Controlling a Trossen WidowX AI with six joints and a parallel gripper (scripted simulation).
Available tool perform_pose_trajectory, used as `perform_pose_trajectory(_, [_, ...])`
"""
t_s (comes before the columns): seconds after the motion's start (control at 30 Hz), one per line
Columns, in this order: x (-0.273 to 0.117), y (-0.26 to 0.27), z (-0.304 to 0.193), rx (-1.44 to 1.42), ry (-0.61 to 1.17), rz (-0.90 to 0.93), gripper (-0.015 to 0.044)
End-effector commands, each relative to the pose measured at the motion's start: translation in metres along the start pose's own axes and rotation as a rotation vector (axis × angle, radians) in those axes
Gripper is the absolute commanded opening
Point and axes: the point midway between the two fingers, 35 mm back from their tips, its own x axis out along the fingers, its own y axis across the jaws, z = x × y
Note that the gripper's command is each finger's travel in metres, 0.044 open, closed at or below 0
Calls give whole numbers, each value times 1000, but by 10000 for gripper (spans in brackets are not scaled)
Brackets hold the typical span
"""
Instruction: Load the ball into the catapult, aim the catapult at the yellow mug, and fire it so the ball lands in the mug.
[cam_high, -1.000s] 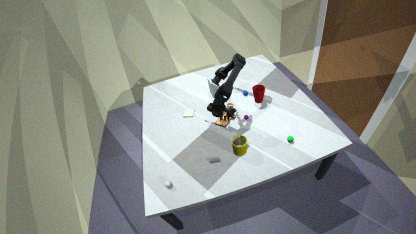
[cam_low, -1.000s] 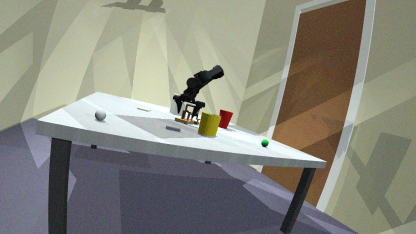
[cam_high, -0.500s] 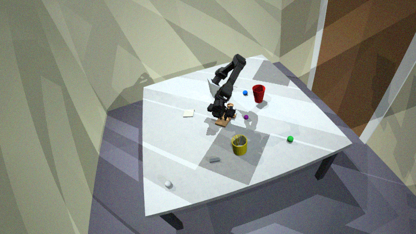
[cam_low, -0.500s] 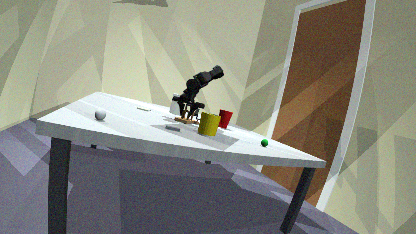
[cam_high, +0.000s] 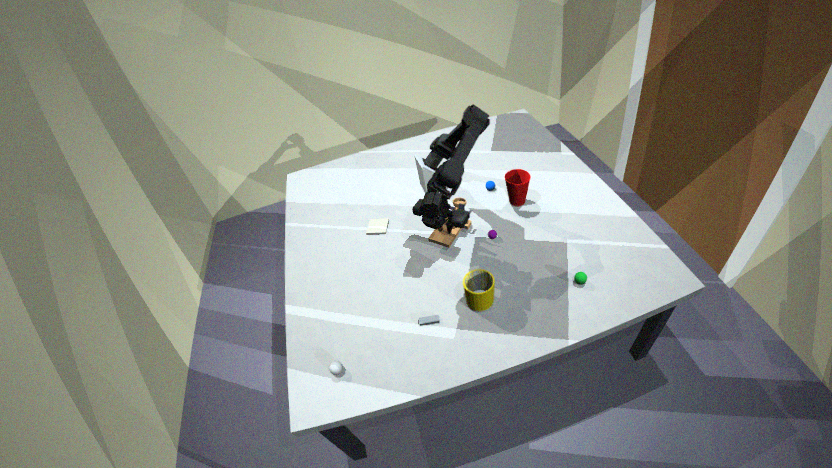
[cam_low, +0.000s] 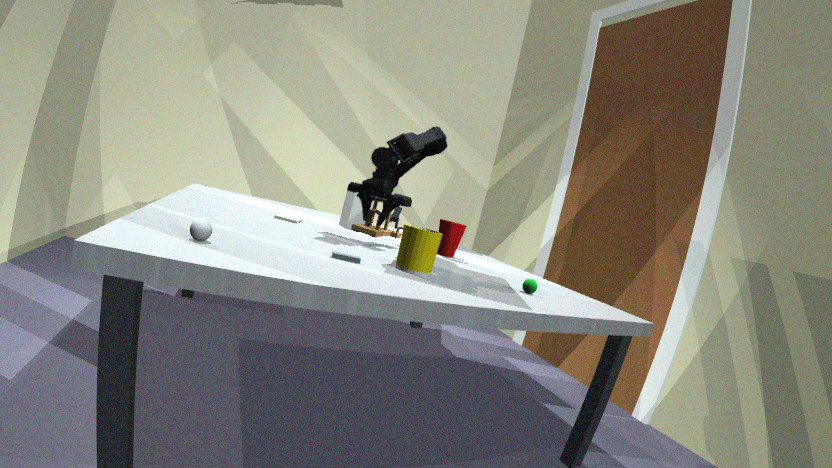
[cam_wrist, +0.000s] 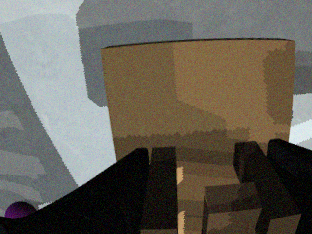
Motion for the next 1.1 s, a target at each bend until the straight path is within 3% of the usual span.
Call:
perform_pose_trajectory(0.0, [-18, 2, 3, -16, -28, 10, 0])
perform_pose_trajectory(0.7, [-15, 10, -31, -716, -30, 7, 0])
perform_pose_trajectory(1.07, [-10, 14, -34, -739, -30, 7, 0])
